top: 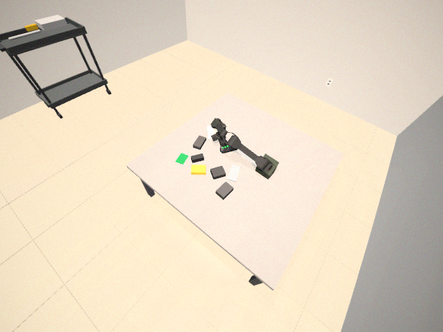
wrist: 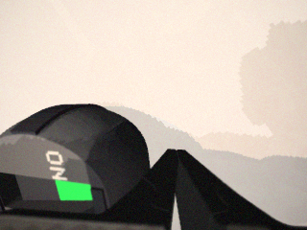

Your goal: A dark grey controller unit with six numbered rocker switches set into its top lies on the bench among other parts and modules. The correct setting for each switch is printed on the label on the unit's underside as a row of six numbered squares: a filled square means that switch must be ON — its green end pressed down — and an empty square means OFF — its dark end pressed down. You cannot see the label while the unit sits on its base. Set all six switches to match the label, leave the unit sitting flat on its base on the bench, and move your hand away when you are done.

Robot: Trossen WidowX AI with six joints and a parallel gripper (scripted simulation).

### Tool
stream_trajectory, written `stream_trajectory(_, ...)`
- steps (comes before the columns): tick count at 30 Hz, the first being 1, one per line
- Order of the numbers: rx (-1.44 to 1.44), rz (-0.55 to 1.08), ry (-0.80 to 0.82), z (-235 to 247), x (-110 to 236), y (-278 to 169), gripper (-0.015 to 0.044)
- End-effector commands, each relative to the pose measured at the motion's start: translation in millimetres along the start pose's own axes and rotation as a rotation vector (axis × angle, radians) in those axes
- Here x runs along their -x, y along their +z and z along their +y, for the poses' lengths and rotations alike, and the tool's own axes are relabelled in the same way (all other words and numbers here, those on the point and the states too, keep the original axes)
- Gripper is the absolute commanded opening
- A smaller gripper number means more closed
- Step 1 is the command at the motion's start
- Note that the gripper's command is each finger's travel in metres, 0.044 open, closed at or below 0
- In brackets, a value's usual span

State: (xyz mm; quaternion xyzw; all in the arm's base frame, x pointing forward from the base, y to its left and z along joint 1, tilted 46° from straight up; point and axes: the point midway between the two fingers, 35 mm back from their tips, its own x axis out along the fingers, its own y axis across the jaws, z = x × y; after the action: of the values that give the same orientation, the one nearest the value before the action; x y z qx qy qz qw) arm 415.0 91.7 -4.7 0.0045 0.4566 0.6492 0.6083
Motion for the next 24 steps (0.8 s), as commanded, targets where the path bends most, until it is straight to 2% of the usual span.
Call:
stream_trajectory(1, -0.012, 0.003, 0.009, 7, -3, -1, 0.0000)
stream_trajectory(24, -0.013, 0.003, 0.010, 29, -9, -6, 0.0000)
